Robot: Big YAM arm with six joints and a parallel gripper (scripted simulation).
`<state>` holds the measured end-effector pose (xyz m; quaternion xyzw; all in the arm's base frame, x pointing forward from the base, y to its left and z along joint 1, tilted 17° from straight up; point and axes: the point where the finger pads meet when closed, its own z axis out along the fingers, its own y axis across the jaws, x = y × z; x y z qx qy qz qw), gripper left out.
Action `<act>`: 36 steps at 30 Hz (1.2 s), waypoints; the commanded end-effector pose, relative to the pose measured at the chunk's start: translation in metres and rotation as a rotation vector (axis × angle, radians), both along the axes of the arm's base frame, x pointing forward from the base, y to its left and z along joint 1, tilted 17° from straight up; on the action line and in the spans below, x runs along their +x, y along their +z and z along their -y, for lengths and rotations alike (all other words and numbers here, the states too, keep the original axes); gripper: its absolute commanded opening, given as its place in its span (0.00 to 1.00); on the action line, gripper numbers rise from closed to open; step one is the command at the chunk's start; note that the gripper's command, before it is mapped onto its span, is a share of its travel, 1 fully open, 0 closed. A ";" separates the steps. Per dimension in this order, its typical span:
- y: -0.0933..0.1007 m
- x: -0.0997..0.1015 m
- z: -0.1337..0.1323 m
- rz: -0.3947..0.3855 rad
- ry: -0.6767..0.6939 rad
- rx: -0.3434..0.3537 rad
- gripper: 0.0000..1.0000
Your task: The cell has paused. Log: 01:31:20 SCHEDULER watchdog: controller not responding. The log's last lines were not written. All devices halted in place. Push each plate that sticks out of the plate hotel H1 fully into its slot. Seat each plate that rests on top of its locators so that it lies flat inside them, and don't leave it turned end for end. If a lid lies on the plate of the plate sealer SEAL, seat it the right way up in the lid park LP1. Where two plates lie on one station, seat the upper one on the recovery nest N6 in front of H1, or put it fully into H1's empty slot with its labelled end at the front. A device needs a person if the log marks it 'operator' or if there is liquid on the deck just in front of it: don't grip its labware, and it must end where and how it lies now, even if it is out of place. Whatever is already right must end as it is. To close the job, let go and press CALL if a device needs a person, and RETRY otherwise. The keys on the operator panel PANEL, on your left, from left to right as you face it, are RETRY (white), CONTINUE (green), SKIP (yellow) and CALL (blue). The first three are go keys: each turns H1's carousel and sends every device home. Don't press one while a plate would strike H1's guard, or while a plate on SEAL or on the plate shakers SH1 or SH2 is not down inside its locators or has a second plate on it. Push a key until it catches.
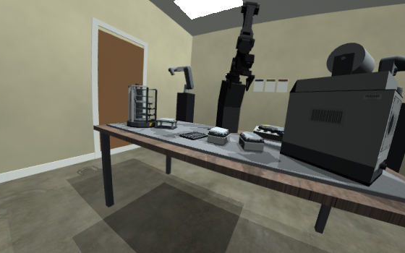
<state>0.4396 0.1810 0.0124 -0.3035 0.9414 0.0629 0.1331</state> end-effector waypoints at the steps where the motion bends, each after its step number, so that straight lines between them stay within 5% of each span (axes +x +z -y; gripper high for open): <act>1: 0.009 -0.007 -0.016 0.022 -0.004 0.013 1.00; 11: 0.010 -0.022 -0.038 0.020 -0.004 0.014 1.00; 12: -0.002 -0.027 -0.039 -0.006 -0.004 0.002 1.00; 25: 0.013 -0.049 -0.077 0.016 -0.004 0.017 1.00; 29: 0.000 -0.055 -0.081 -0.009 -0.004 0.001 1.00; 36: 0.014 -0.066 -0.101 0.037 0.080 0.001 1.00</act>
